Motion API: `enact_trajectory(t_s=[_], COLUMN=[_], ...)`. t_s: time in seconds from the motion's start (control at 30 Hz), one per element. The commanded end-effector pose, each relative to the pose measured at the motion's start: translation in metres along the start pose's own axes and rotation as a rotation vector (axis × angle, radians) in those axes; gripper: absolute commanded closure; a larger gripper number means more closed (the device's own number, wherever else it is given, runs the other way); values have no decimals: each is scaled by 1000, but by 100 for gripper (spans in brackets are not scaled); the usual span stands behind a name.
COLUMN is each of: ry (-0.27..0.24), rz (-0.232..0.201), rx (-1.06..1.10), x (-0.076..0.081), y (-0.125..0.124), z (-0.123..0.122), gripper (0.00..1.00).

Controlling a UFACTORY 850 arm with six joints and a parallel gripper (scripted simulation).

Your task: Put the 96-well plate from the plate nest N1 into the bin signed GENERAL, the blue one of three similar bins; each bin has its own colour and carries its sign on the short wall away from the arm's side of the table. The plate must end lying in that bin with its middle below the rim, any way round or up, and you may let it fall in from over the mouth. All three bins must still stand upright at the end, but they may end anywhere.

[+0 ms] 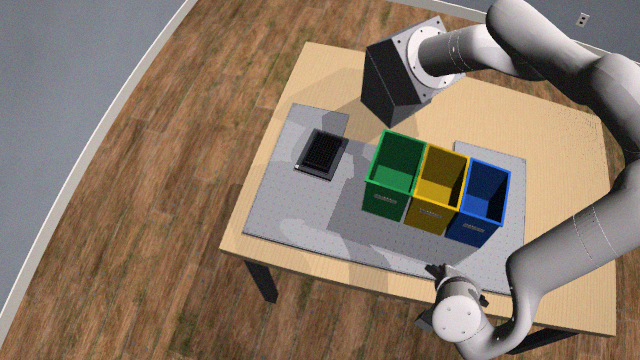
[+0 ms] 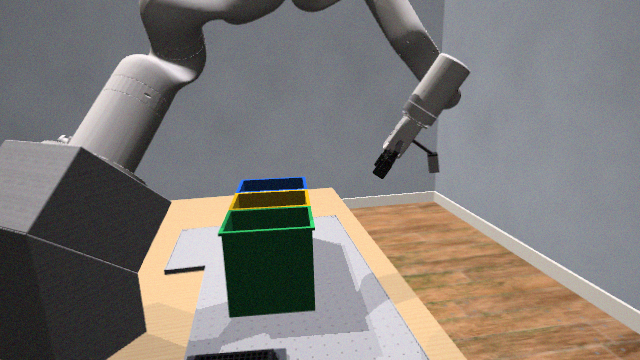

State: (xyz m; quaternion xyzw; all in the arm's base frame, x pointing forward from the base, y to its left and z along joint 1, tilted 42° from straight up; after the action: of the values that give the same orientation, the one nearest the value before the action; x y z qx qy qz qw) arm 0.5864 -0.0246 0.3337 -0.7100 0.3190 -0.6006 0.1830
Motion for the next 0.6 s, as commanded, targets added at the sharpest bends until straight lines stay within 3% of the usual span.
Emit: enact_trajectory(t_s=[0.0,0.37,0.43,0.57], ry=[23,58,86,90], rz=[17,38,51,54], rx=[14,34,48,50], x=[2,5,5,6], y=[8,63,69,79], z=[0,5,4,4], gripper=[0,0,0,0])
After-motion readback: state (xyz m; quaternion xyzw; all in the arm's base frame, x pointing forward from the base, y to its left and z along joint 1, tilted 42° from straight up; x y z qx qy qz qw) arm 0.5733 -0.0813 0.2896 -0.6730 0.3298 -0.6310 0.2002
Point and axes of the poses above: the point where the finger pads meet when closed, its own x axis back along the fingers, its own y axis across the jaws, z = x × y, the point moved 7 cm from there along x, back along the fingers, and after that the axes turned 4 degrees about x, right-handed, at the moved point
